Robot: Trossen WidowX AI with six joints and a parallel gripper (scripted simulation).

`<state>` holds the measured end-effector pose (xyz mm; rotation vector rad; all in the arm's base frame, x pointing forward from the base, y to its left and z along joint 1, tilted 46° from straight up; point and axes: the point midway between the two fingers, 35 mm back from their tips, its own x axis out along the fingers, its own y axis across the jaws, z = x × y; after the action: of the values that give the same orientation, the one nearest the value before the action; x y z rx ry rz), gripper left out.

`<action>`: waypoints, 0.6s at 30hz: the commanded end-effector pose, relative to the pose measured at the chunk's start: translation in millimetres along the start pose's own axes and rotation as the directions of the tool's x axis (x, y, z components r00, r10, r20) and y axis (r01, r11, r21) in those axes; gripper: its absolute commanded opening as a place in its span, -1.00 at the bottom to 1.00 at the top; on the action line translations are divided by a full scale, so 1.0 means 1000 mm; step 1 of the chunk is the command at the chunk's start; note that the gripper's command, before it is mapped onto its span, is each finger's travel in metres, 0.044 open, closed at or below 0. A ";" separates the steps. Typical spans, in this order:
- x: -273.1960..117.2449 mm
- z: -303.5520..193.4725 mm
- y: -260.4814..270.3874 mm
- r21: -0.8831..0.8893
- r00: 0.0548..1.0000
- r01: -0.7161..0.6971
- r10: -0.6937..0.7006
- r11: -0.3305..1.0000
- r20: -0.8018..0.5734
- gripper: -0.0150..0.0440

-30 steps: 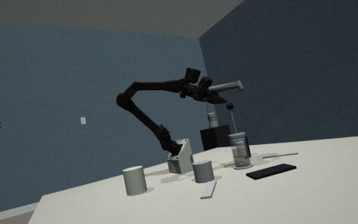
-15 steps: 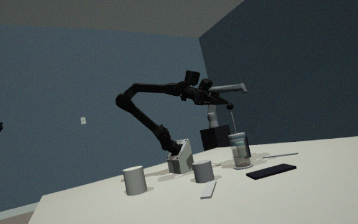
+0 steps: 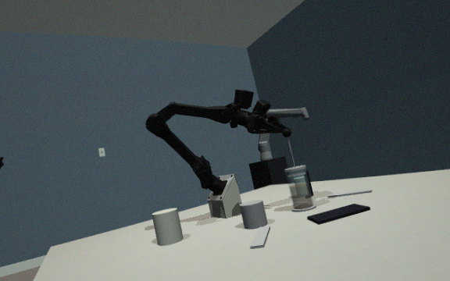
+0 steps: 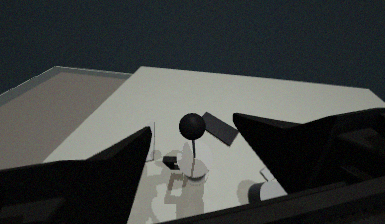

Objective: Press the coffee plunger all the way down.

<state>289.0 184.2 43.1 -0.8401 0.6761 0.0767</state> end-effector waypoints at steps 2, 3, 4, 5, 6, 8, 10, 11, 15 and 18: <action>0.008 -0.002 0.001 -0.007 1.000 -0.004 0.004 1.000 0.001 1.00; 0.009 -0.002 0.001 -0.007 1.000 -0.004 0.004 1.000 0.001 1.00; 0.010 -0.002 0.001 -0.007 1.000 -0.004 0.004 1.000 0.001 1.00; 0.011 -0.002 0.001 -0.007 1.000 -0.004 0.004 1.000 0.001 1.00; 0.011 -0.002 0.001 -0.007 1.000 -0.004 0.004 1.000 0.001 0.91; 0.011 -0.002 0.001 -0.007 1.000 -0.004 0.004 1.000 0.001 0.73; 0.011 -0.002 0.001 -0.007 1.000 -0.004 0.004 1.000 0.001 0.56; 0.011 -0.002 0.001 -0.007 1.000 -0.004 0.004 1.000 0.001 0.47; 0.011 -0.002 0.001 -0.007 1.000 -0.004 0.004 1.000 0.001 0.11; 0.011 -0.002 0.001 -0.007 1.000 -0.004 0.004 1.000 0.001 -0.07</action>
<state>296.3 180.6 36.3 -0.8436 0.6765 0.0762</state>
